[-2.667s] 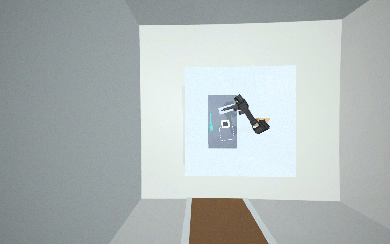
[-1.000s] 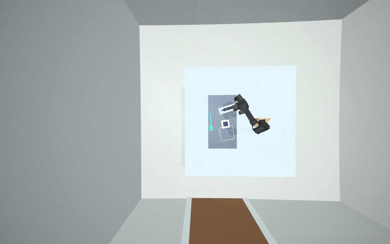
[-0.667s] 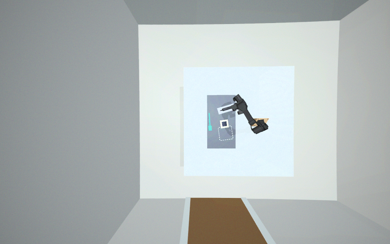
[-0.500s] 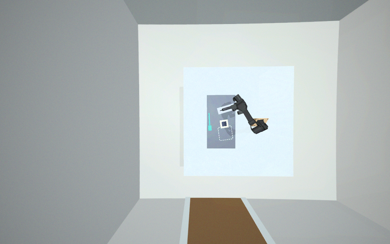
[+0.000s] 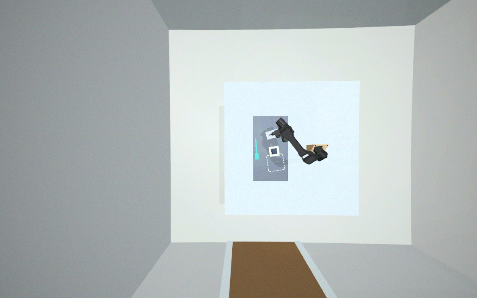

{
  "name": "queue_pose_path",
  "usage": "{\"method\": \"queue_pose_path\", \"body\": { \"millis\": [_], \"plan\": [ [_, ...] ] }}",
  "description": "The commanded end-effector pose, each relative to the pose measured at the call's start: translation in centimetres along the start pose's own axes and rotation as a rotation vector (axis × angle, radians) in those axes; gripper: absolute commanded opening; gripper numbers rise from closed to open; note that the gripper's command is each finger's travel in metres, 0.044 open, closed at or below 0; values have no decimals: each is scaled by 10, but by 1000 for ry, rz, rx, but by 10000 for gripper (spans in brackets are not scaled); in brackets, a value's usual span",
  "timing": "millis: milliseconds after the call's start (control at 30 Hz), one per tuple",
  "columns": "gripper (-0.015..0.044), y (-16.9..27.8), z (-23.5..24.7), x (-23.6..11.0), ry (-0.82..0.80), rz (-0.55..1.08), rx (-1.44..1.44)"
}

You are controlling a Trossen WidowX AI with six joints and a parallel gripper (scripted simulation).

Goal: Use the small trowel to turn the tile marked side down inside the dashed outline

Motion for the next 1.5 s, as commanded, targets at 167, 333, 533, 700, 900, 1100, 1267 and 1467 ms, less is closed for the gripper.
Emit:
{"method": "queue_pose_path", "body": {
  "millis": [167, 333, 533, 700, 900, 1100, 1267, 1467],
  "plan": [
    [270, -10, -2, 2, -6, -4, 21],
    [270, -10, -3, 10, -6, -4, 21],
    [270, -10, -3, 19, -6, -4, 21],
    [270, -10, -4, 27, -6, -4, 21],
    [270, -10, -4, 37, -7, -5, 21],
    [217, -10, -4, 41, -7, -5, 21],
    [130, -10, -4, 41, -7, -5, 21],
    [130, -10, -4, 41, -7, -5, 21]
  ]
}}
Point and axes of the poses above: the point midway between the two fingers, 35 mm back from their tips, its own x axis out along the fingers, its own z axis across the jaws, y = z × x, the point moved 9 cm from there along -x, back along the fingers, and after that the axes turned 3 degrees about -x, right-handed, at the moved point
